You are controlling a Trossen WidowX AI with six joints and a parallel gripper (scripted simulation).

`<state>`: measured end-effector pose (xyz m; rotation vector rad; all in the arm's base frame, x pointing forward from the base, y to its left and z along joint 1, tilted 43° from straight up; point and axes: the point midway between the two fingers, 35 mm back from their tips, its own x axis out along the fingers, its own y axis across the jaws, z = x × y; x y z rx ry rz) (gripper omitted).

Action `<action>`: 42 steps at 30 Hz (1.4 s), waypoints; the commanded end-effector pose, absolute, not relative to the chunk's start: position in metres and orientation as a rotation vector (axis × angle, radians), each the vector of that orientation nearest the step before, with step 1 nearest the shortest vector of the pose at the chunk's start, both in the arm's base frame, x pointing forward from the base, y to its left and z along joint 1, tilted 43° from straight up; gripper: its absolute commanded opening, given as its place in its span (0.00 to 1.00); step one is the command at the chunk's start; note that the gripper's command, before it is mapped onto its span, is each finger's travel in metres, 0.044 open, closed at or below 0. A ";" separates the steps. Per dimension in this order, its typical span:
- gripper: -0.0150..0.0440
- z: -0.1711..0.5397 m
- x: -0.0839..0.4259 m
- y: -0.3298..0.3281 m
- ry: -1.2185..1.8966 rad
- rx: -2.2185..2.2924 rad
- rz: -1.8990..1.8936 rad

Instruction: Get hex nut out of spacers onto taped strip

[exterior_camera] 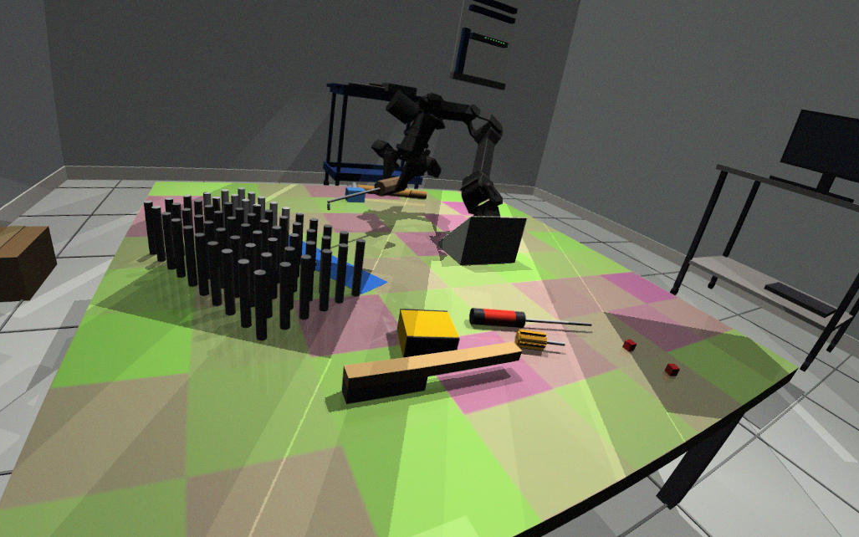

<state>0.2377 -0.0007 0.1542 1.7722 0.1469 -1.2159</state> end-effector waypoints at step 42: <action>0.25 0.181 0.198 -0.103 0.234 1.972 -1.454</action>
